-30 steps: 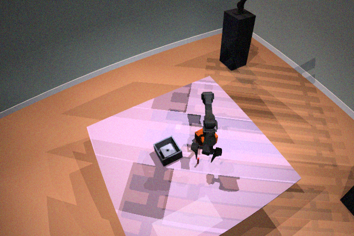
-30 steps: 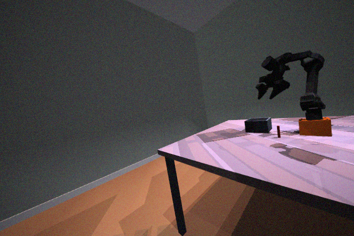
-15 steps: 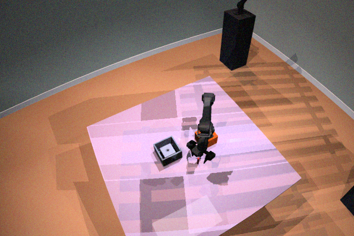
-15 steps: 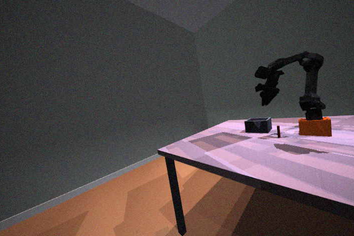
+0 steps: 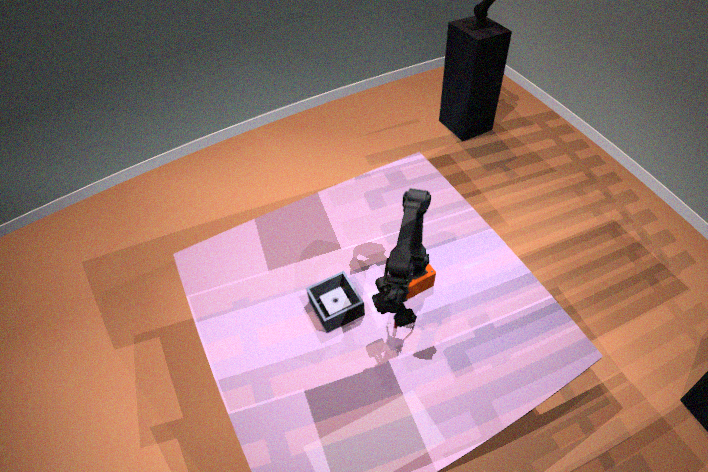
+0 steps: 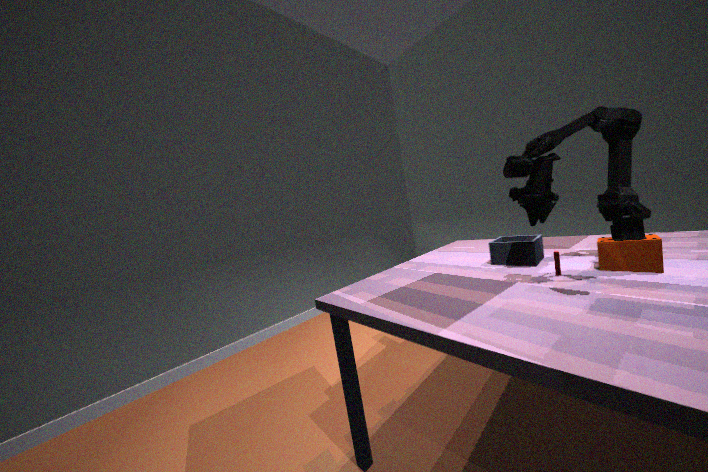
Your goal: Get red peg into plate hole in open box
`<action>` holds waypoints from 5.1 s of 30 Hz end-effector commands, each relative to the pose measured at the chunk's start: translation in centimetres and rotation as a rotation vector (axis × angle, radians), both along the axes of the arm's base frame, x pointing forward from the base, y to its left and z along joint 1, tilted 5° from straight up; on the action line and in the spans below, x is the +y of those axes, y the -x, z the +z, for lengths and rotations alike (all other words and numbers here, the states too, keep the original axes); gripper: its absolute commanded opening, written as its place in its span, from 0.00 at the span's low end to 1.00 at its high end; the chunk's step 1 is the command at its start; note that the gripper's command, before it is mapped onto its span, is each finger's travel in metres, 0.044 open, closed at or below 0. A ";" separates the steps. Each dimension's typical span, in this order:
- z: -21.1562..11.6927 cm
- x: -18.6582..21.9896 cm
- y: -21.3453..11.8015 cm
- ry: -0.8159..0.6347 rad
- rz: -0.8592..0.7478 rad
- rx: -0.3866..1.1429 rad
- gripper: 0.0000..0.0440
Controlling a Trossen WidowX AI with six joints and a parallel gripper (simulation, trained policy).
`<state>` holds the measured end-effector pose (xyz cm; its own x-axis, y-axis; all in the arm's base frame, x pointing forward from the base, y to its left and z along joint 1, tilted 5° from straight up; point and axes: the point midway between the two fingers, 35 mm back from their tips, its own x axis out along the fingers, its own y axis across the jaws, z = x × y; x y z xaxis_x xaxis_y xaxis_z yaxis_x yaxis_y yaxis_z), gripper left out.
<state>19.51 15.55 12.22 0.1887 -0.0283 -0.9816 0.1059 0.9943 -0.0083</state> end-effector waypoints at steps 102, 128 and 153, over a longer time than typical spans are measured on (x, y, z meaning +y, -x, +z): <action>-1.8 -11.6 -5.9 0.024 -0.695 -0.087 0.00; -3.0 -19.0 -11.1 -0.025 -0.872 -0.115 0.01; -8.5 -21.7 -12.6 -0.003 -0.872 0.010 0.35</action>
